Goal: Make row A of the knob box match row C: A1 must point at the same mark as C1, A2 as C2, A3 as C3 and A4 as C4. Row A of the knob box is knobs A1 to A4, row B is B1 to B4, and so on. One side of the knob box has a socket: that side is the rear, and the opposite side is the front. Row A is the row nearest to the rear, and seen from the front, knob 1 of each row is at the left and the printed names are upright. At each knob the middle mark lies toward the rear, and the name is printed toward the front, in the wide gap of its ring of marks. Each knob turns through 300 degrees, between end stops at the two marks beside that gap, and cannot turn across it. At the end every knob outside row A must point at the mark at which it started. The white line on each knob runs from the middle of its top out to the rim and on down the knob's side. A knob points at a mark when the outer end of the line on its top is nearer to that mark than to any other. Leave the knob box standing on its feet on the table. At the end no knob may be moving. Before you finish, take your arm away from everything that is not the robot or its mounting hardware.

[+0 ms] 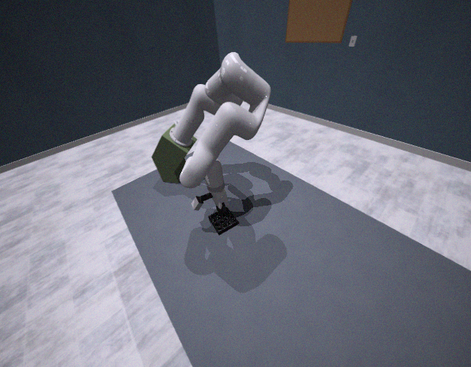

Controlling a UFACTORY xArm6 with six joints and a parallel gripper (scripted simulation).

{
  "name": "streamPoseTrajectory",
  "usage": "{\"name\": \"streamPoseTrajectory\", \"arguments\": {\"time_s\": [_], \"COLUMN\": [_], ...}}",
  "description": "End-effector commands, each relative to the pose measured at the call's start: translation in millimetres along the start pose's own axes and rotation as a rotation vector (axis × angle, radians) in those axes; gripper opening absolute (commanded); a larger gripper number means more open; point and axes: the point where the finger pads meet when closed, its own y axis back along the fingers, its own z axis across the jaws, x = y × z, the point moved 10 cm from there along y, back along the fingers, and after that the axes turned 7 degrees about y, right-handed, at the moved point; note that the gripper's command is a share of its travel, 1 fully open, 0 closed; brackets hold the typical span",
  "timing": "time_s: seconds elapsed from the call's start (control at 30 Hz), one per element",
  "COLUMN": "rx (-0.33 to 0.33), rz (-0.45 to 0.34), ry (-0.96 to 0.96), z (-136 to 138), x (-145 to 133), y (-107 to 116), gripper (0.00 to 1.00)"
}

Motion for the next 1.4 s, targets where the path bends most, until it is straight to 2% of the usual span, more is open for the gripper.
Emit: {"name": "streamPoseTrajectory", "arguments": {"time_s": [0.0, 0.27, 0.63, 1.17, 1.2, 1.37], "rx": [0.002, 0.002, 0.002, 0.002, 0.002, 0.002], "rz": [0.001, 0.001, 0.001, 0.001, 0.001, 0.001], "ry": [0.0, 0.0, 0.0, 0.0, 0.0, 0.0], "z": [-0.7, -0.7, -0.7, -0.7, -0.7, -0.7], "x": [0.3, 0.3, 0.3, 0.3, 0.3, 0.3], "y": [0.7, 8.6, 34.3, 36.5, 36.5, 40.4], "gripper": [0.19, 0.19, 0.19, 0.19, 1.0, 1.0]}}
